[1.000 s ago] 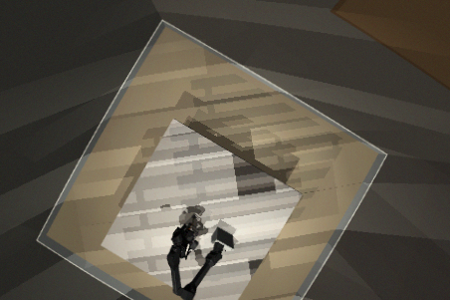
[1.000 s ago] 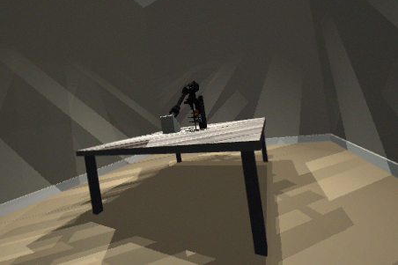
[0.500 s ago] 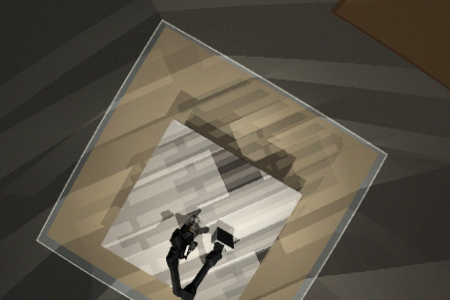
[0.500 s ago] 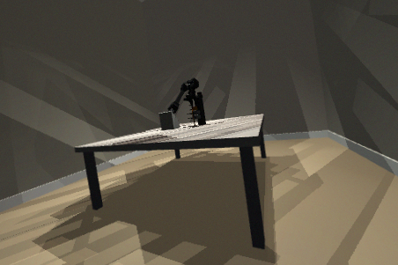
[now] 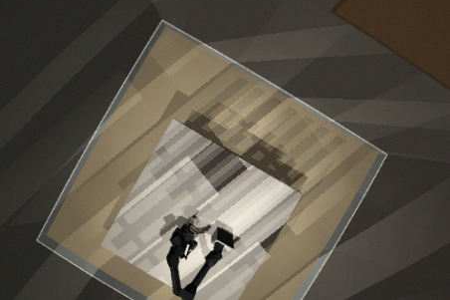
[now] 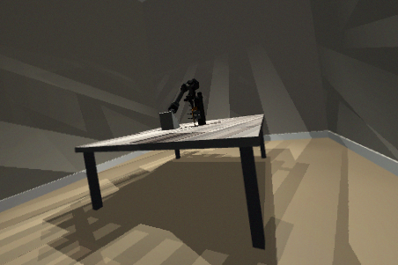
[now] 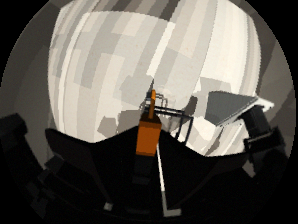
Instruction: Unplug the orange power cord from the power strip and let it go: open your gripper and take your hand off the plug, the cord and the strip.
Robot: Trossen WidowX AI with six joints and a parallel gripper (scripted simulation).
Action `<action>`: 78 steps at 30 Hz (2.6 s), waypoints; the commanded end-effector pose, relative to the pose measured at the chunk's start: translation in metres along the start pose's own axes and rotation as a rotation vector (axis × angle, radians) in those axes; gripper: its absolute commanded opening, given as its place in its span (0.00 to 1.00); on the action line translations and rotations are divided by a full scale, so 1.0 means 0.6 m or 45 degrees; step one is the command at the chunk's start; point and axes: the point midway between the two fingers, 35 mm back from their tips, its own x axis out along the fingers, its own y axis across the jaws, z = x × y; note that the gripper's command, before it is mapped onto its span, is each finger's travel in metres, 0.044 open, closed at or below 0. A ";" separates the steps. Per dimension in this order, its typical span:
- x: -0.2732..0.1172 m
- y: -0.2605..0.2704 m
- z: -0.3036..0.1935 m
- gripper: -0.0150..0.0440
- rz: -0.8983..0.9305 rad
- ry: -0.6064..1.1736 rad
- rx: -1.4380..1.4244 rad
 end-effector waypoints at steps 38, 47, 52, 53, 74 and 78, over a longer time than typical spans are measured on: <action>0.001 0.002 0.056 0.52 0.004 0.005 0.007; -0.002 0.003 0.069 0.92 0.004 0.003 0.007; -0.017 0.002 0.145 1.00 0.005 0.000 0.007; -0.019 0.001 0.154 1.00 0.005 0.000 0.007; -0.019 0.001 0.157 1.00 0.004 0.001 0.007; -0.019 0.001 0.157 1.00 0.004 0.001 0.007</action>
